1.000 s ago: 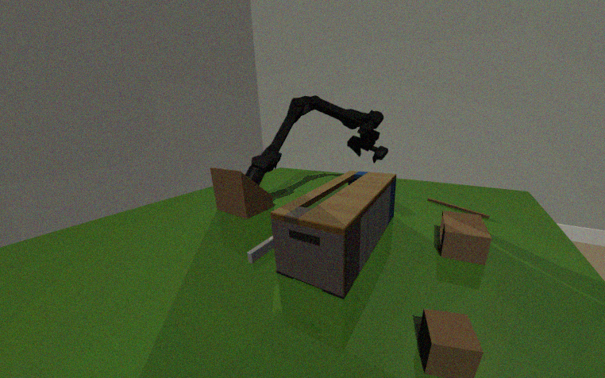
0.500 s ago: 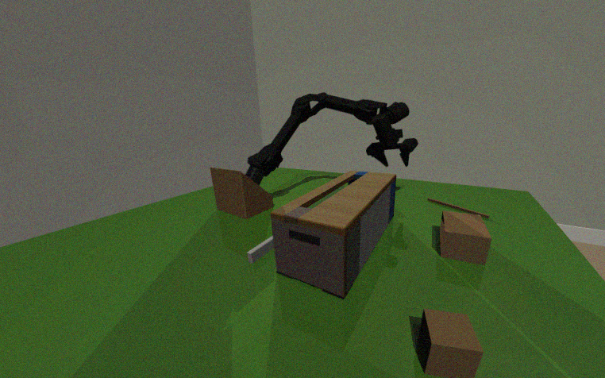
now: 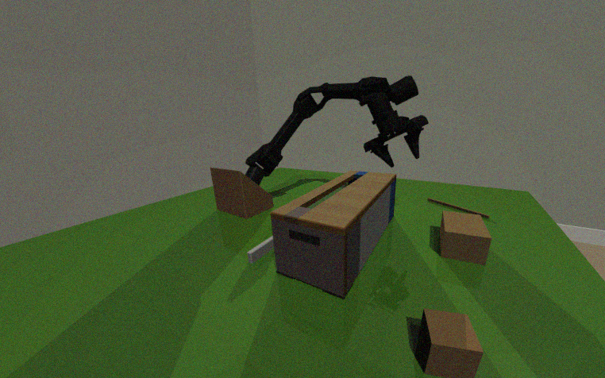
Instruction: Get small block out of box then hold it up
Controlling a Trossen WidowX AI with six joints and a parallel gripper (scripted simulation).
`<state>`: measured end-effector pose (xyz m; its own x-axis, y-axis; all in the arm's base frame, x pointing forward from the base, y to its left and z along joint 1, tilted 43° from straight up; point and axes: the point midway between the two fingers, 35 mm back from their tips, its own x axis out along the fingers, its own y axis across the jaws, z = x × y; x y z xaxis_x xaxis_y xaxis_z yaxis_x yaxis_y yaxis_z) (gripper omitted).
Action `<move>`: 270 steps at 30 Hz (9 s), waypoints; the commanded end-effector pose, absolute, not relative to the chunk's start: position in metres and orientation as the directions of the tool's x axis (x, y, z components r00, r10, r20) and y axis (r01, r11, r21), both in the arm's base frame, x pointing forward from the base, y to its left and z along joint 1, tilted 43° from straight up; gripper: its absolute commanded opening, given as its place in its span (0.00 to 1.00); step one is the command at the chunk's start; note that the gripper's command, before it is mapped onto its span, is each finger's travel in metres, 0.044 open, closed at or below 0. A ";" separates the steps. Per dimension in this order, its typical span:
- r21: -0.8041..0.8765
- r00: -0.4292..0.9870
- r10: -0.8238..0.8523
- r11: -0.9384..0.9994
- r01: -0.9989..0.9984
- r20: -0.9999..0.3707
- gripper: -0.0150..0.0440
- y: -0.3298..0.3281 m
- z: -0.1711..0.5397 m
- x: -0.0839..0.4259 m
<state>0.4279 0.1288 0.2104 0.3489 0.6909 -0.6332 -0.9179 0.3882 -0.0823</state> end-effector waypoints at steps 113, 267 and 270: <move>-0.069 -0.115 0.797 -0.193 -0.979 -0.593 0.93 -0.021 -0.015 0.319; 0.409 0.185 0.726 0.143 0.901 -0.662 0.74 0.046 0.156 0.266; 0.330 0.195 0.723 0.048 0.943 -0.663 0.74 0.046 0.156 0.265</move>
<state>0.2785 0.0415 0.1570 0.1423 0.7413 -0.6559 0.5305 0.5023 0.6828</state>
